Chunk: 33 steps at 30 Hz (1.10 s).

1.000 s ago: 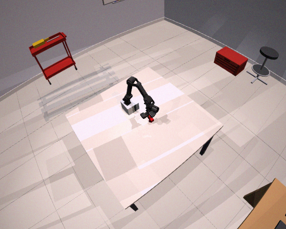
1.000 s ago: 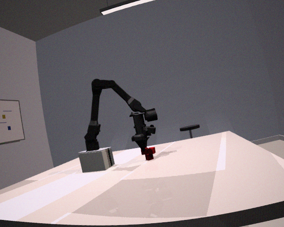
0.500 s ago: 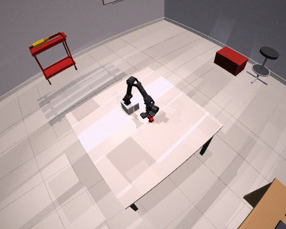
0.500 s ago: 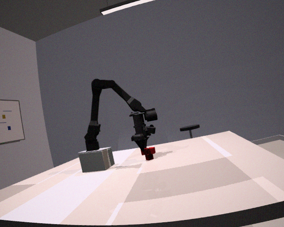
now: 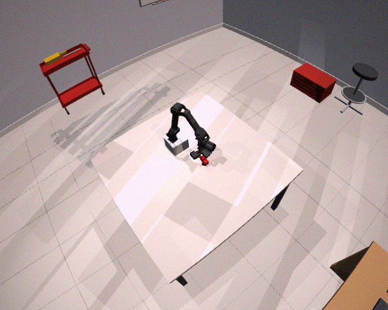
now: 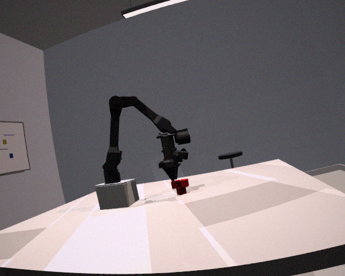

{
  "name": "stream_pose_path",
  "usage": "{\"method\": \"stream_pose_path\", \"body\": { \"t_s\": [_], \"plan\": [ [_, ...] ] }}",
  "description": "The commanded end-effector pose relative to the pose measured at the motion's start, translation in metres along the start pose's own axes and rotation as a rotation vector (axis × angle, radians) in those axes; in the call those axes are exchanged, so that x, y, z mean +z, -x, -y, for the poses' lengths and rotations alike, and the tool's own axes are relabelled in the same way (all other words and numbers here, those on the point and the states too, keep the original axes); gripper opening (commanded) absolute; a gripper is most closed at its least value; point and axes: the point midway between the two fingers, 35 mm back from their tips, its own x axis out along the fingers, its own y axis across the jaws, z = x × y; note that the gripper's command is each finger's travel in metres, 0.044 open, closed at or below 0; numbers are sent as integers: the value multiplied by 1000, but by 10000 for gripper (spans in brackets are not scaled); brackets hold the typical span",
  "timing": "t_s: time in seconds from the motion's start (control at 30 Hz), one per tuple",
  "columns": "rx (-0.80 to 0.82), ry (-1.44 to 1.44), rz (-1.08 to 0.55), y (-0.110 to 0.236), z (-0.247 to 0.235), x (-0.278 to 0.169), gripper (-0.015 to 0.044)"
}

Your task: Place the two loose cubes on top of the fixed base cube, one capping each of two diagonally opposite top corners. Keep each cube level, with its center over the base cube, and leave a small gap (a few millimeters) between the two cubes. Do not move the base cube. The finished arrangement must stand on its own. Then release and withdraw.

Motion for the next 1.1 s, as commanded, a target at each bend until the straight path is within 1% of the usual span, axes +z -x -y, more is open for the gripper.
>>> {"method": "stream_pose_path", "body": {
  "t_s": [0.0, 1.07],
  "plan": [
    [5, 3, 12, 8, -1, 2, 205],
    [5, 3, 12, 39, -1, 2, 205]
  ]
}}
